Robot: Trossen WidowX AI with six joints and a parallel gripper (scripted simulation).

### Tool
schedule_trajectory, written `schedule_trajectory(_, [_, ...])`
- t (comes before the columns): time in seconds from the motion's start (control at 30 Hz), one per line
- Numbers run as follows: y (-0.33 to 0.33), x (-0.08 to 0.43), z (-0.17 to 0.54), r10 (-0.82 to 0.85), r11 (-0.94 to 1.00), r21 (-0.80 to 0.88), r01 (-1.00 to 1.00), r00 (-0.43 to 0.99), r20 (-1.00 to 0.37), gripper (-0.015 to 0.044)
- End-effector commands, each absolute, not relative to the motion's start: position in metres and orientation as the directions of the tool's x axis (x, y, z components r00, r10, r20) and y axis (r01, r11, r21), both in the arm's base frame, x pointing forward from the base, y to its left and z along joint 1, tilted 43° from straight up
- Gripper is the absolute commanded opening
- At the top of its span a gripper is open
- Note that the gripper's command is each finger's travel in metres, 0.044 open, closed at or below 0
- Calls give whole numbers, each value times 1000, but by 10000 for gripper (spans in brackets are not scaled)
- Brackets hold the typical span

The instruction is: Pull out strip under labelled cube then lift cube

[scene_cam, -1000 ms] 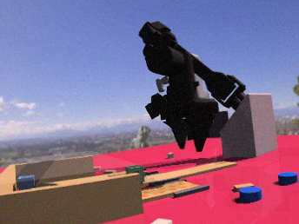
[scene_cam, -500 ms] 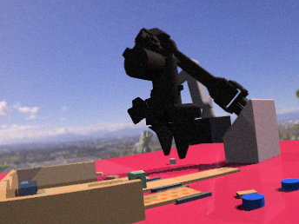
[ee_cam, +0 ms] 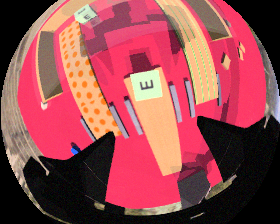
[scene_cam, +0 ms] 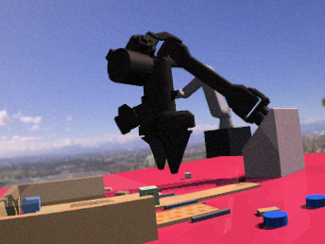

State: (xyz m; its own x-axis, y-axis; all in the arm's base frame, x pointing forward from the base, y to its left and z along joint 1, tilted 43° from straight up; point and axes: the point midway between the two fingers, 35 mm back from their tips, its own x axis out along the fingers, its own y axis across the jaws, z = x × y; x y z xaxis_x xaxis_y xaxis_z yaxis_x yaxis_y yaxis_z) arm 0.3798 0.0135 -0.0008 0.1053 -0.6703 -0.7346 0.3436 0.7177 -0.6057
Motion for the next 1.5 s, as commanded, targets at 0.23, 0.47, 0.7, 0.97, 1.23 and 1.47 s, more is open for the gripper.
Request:
schedule_trajectory(0.23, [12, 415, 14, -674, 716, -609, 342, 111, -730, 440])
schedule_trajectory(0.47, [8, 417, 11, -674, 716, -609, 342, 111, -730, 309])
schedule_trajectory(0.7, [1, 419, 2, -674, 716, -609, 342, 111, -730, 250])
schedule_trajectory(0.97, [-8, 420, -7, -675, 715, -609, 342, 111, -730, 250])
schedule_trajectory(1.23, [-17, 422, -17, -675, 715, -610, 342, 111, -729, 250])
schedule_trajectory(1.47, [-25, 422, -24, -676, 714, -611, 342, 111, -728, 250])
